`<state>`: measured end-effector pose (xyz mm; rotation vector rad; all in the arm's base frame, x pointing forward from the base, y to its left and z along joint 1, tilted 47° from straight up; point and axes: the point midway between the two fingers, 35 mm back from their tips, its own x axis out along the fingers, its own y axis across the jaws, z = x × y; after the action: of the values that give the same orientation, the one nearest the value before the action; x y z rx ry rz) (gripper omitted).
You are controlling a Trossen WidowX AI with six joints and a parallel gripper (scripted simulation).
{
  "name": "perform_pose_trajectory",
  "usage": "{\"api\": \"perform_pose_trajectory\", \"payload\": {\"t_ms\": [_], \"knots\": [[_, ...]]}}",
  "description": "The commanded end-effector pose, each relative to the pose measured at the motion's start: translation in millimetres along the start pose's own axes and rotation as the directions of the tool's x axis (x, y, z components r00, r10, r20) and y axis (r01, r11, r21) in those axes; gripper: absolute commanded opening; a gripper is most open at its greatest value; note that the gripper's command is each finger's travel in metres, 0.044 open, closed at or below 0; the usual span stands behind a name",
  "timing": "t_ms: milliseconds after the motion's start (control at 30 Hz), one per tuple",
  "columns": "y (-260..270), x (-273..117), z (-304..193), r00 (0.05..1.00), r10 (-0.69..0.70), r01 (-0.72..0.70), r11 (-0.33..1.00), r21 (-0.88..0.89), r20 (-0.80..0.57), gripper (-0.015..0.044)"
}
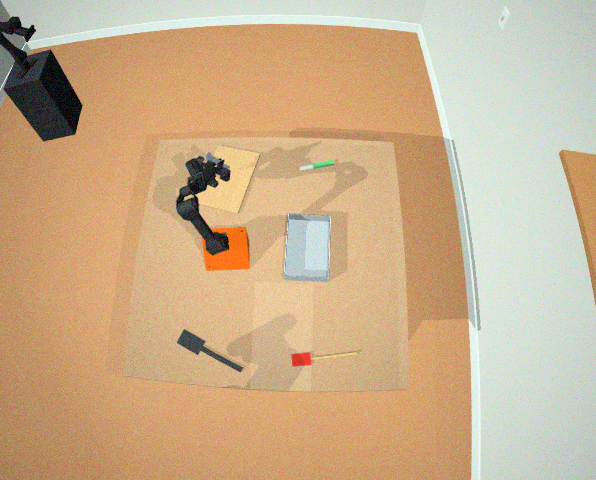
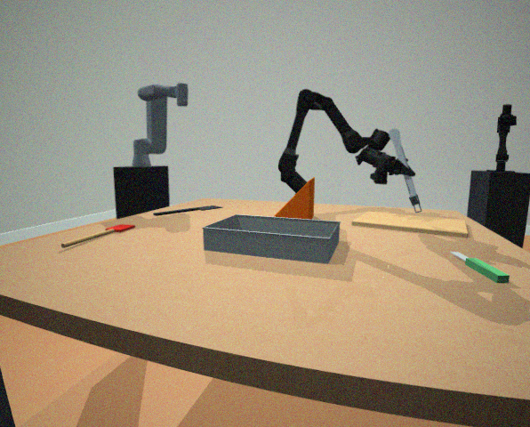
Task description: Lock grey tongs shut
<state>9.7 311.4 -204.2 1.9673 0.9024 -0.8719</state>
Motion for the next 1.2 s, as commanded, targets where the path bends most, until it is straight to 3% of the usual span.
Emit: {"api": "perform_pose_trajectory", "payload": {"t_ms": [0,467,1167], "knots": [[0,0,-2,1.000,0.003,-0.003,1.000,-0.001,-0.008,-0.0150],[-2,2,-5,1.000,0.005,-0.005,1.000,0.002,0.007,-0.0150],[-14,35,-21,0.968,0.003,-0.015,0.999,0.046,0.250,-0.0150]]}}
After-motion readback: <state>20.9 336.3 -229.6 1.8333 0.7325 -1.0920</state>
